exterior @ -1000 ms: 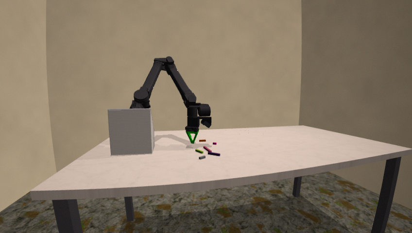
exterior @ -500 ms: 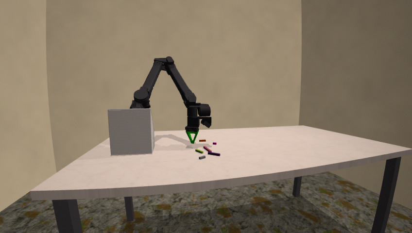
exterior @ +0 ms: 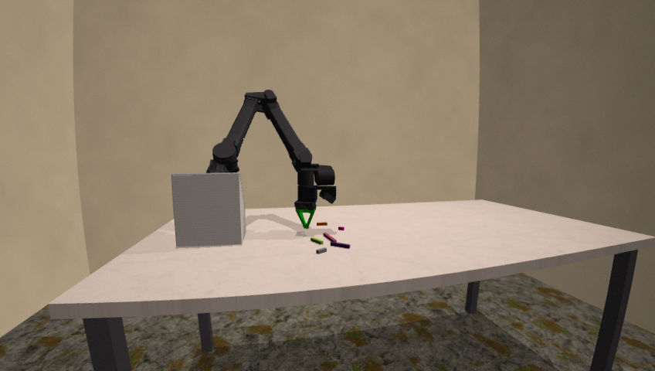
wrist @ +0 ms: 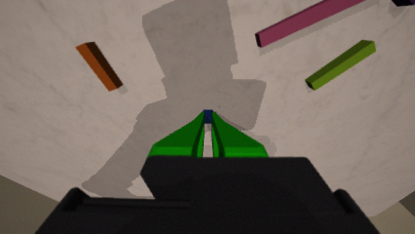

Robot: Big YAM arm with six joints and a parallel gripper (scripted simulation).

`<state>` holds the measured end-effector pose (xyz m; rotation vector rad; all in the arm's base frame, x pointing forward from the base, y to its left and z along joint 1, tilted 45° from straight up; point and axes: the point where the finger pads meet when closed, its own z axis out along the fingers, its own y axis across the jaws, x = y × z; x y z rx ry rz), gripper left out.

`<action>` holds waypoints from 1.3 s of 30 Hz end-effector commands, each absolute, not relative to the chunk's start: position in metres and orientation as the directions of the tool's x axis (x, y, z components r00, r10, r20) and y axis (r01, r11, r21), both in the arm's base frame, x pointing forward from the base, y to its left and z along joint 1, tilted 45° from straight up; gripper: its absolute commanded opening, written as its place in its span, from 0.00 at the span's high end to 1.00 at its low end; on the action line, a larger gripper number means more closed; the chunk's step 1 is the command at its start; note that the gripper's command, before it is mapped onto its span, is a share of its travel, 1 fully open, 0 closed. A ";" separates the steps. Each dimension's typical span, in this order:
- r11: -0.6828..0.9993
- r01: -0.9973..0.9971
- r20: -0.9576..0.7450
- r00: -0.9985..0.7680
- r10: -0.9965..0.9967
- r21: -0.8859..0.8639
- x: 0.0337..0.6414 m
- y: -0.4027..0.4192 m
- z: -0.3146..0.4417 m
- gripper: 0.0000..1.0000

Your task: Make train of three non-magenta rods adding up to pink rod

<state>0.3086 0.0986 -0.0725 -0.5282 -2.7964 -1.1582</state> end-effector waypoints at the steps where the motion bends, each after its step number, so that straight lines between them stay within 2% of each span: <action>1: 0.653 0.334 0.178 -0.939 0.295 0.680 0.309 0.094 -0.071 0.96; 39: 0.652 0.339 0.183 -0.937 0.298 0.678 0.306 0.093 -0.073 0.96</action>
